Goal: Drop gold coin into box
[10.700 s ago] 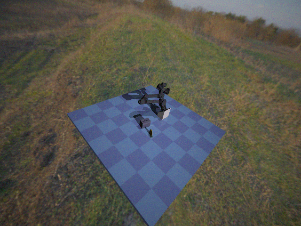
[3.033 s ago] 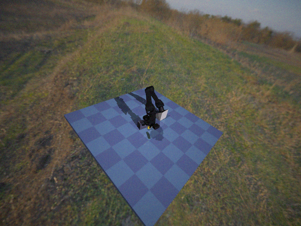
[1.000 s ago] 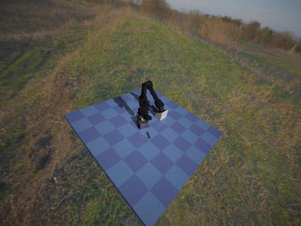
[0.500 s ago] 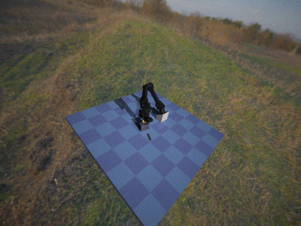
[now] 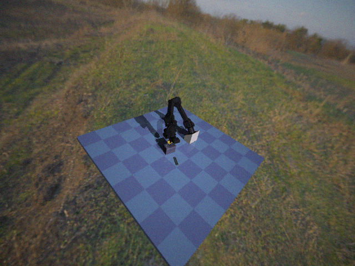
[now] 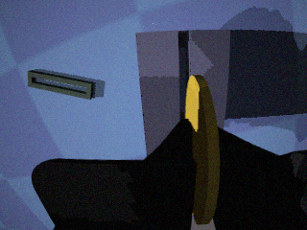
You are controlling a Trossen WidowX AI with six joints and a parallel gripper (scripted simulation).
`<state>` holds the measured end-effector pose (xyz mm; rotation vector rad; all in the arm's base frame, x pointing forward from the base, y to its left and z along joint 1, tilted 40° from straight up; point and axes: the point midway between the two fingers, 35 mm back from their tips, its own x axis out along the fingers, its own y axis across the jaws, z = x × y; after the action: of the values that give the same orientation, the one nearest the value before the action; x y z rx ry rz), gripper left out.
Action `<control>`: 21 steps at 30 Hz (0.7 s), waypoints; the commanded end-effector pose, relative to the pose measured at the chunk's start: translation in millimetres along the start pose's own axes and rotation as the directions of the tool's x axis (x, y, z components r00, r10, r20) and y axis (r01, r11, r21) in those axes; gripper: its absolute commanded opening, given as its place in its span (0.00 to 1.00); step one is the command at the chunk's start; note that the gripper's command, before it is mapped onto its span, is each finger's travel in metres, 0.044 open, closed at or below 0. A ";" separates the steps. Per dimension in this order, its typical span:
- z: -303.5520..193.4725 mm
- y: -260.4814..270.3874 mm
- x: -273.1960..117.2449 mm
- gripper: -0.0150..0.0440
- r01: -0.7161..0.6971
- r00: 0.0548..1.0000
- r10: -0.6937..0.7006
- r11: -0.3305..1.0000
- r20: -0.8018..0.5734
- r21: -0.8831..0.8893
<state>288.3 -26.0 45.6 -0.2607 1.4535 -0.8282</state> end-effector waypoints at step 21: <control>0.1 -0.4 10.2 0.25 0.001 1.000 -0.001 1.000 0.000 -0.010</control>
<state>288.1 -31.3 39.9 -0.2596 1.4560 -0.8242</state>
